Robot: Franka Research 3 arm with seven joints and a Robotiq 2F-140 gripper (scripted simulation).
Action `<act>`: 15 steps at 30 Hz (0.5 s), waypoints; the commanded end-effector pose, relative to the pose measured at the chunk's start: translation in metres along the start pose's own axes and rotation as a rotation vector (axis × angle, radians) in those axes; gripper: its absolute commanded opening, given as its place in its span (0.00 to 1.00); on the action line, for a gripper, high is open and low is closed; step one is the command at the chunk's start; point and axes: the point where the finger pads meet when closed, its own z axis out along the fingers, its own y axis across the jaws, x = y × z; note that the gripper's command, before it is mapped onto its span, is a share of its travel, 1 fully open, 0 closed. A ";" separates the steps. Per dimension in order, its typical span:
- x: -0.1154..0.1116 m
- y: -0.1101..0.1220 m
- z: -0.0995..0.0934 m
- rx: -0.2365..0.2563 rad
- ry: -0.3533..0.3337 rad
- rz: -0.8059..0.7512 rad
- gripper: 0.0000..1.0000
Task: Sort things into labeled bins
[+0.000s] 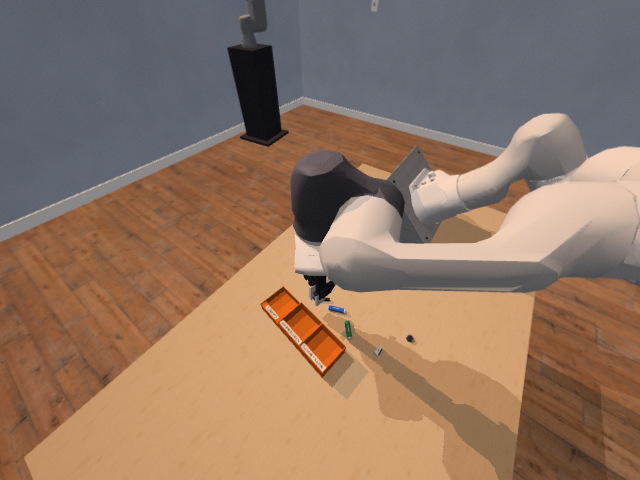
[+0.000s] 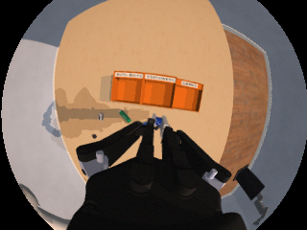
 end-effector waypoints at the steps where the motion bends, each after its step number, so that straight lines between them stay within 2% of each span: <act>1: 0.013 0.012 0.002 0.015 -0.005 -0.010 0.07; 3: 0.021 0.021 0.002 0.014 -0.006 0.090 0.07; 5: 0.021 0.021 0.002 0.014 -0.006 0.090 0.07; 7: 0.029 0.030 0.002 0.014 -0.006 0.189 0.07; 15: 0.061 0.066 0.003 -0.002 0.007 0.287 0.07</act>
